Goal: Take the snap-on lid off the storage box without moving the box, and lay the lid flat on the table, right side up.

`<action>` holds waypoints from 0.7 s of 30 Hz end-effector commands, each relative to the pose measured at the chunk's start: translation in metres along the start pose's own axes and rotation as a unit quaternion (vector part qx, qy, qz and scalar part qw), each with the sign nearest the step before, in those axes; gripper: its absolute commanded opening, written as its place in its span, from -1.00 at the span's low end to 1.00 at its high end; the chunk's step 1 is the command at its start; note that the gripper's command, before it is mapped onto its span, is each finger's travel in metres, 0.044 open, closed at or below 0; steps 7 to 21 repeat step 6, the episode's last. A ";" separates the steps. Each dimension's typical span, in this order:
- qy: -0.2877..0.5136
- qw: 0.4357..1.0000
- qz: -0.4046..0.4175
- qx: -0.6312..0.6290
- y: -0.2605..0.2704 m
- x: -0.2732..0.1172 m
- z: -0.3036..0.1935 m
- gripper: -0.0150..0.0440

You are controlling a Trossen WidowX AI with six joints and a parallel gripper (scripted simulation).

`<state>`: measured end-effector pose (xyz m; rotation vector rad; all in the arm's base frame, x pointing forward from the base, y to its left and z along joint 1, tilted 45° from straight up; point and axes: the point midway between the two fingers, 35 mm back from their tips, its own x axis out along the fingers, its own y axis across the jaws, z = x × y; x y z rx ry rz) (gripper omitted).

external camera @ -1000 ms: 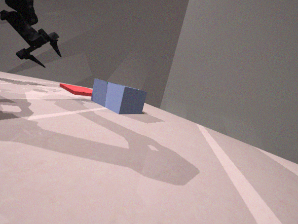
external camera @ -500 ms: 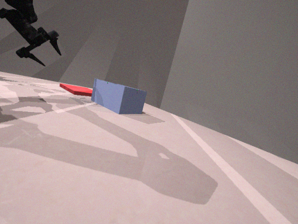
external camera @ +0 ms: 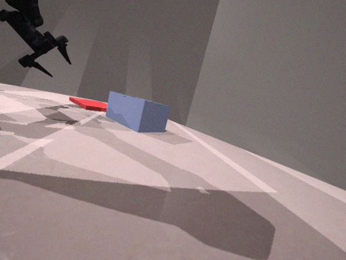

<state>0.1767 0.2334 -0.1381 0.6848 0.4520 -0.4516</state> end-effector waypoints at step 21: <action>0.001 1.000 -0.001 -0.001 0.000 0.000 0.000 0.73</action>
